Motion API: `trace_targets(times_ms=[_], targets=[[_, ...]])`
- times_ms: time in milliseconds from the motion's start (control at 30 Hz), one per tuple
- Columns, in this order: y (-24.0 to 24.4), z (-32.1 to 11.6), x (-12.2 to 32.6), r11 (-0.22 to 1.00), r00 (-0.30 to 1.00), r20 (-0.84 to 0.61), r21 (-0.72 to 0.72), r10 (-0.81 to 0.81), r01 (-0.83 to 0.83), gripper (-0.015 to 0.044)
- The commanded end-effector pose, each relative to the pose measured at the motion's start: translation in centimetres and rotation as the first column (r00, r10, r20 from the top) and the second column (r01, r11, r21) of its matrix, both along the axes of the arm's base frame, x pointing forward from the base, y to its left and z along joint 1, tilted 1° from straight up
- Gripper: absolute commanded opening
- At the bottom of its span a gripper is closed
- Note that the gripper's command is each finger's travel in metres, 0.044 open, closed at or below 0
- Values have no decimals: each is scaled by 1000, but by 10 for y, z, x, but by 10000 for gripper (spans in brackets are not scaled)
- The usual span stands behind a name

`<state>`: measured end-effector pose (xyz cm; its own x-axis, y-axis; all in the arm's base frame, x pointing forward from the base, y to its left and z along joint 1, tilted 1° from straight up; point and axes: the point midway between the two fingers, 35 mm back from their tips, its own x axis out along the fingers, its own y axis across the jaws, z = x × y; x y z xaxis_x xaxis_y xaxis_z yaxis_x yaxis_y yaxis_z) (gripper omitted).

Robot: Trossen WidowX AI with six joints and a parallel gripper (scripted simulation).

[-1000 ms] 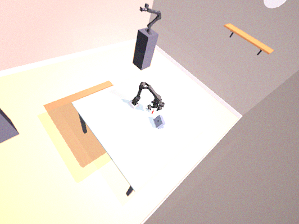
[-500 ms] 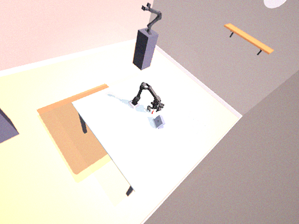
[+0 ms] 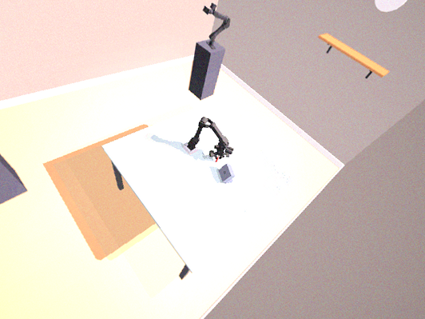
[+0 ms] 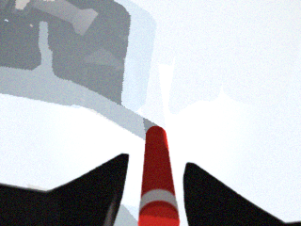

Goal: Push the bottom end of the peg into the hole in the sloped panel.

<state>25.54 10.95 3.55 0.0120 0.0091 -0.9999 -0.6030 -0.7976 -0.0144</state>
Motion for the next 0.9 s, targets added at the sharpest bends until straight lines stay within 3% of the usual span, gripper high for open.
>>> trace_targets(times_ms=[0, 333, 867], targets=[[0, 0, 0, 1000, 1000, 1, 0, 0, 0, 20], [0, 4, 1, 1000, 1000, 1, 0, 0, 0, 0], [0, 67, 1, 1000, 1000, 2, 3, 3, -3, 0]])
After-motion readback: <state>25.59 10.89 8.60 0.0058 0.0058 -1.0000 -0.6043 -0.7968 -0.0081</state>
